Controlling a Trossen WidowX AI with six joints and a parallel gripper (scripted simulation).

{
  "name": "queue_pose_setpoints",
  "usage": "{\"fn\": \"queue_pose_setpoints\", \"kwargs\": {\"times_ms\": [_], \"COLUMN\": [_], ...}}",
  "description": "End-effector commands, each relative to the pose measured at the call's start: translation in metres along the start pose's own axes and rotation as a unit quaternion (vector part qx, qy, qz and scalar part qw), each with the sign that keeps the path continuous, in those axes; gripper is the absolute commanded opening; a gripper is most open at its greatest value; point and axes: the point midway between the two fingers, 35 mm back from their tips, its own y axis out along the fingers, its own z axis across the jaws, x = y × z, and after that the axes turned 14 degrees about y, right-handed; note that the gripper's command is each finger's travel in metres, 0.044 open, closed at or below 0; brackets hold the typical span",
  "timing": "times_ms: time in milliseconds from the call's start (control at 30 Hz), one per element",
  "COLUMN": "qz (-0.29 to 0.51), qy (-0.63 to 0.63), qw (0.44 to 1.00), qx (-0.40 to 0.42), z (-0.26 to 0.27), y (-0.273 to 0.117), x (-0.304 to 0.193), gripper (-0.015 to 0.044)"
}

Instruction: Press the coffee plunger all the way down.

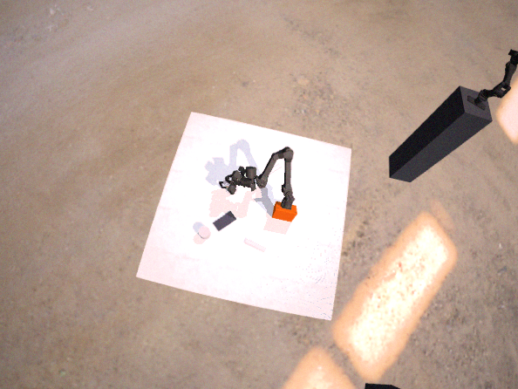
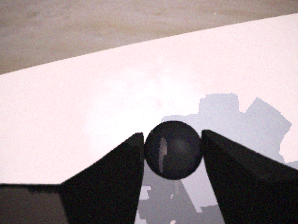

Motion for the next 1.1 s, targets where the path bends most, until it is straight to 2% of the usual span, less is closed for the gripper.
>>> {"fn": "queue_pose_setpoints", "kwargs": {"times_ms": [0, 1067], "qz": [0.018, 0.018], "qy": [-0.011, -0.011], "qw": [1.0, 1.0], "qx": [-0.01, -0.01], "z": [-0.003, -0.0005], "y": [0.0045, 0.01], "x": [-0.0105, -0.0074], "gripper": [0.0119, 0.0119]}}
